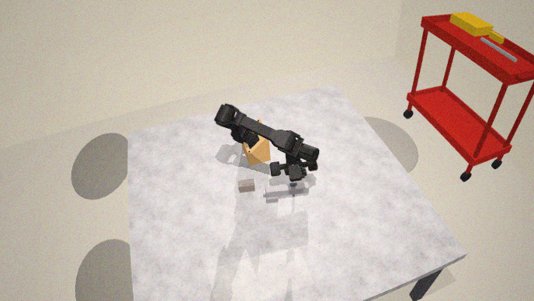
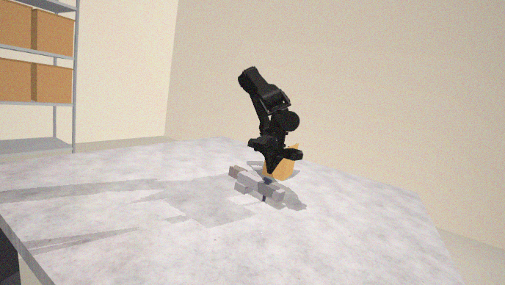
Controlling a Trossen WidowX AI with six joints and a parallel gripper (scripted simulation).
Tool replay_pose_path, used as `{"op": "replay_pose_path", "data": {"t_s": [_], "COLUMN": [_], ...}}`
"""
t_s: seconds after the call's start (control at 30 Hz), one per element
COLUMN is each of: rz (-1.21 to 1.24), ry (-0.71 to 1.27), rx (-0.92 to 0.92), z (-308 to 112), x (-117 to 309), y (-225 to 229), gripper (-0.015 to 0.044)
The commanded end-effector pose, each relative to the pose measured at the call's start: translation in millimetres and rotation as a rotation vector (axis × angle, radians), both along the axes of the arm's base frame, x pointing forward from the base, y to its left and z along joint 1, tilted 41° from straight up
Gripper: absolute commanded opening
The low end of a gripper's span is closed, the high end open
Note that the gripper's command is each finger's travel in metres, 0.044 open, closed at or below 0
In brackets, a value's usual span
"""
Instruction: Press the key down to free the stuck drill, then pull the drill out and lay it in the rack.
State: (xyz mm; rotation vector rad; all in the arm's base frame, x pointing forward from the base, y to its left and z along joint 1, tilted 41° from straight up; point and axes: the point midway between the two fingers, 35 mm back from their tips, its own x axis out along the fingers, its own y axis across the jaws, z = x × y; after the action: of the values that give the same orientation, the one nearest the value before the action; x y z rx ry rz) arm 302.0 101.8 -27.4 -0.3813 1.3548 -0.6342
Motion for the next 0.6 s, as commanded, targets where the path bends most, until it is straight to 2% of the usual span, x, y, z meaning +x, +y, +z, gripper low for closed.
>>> {"op": "replay_pose_path", "data": {"t_s": [0.0, 0.23, 0.33, 0.43, 0.47, 0.57], "rz": [-0.013, -0.013, -0.013, 0.080, 0.136, 0.304], "ry": [0.033, 0.034, 0.034, 0.096, 0.142, 0.276], "rx": [-0.022, -0.020, -0.020, -0.022, -0.024, -0.033], "z": [-0.3, 50.5, 52.2, 46.9, 49.0, 54.8], "x": [-3.3, -3.6, -3.9, 0.5, 1.9, 4.3], "y": [-1.0, 43.5, 44.8, 27.4, 18.7, -7.7], "gripper": [0.0079, 0.0263, 0.0341, 0.0420, 0.0440, 0.0440]}}
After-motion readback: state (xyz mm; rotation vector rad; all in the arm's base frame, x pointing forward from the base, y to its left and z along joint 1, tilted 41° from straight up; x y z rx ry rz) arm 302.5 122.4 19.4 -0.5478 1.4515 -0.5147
